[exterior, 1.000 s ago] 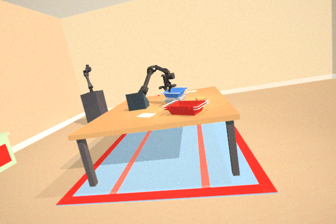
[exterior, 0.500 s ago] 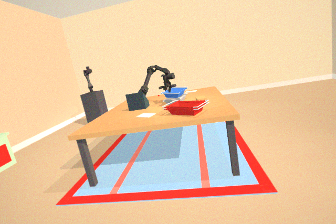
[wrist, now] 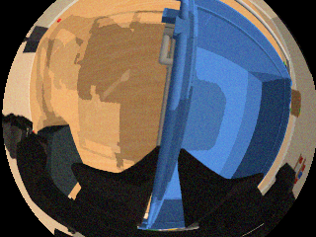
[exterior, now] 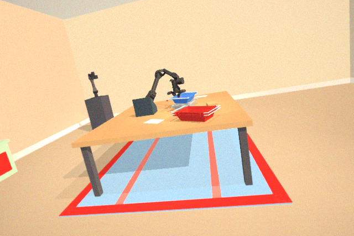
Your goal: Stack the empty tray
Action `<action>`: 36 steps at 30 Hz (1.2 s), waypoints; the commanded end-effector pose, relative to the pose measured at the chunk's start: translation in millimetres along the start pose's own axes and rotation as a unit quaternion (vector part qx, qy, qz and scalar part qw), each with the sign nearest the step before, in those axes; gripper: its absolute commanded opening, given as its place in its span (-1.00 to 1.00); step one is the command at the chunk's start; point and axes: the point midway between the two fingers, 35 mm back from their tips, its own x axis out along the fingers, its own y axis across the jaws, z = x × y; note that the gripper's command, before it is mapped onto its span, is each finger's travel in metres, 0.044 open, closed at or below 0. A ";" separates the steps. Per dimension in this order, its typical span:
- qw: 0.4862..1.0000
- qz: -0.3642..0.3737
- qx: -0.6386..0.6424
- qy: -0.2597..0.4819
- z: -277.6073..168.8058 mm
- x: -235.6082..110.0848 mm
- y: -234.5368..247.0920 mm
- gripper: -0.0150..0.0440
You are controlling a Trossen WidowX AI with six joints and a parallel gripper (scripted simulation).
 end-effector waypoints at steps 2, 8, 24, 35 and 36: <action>1.000 0.009 -0.003 0.001 2.4 4.8 3.1 -0.49; 1.000 0.009 -0.003 0.001 2.4 4.8 3.1 -0.49; 1.000 0.009 -0.003 0.001 2.4 4.8 3.1 -0.04; 1.000 0.009 -0.003 0.001 2.4 4.8 3.1 0.50; 1.000 0.009 -0.003 0.001 2.4 4.8 3.1 0.55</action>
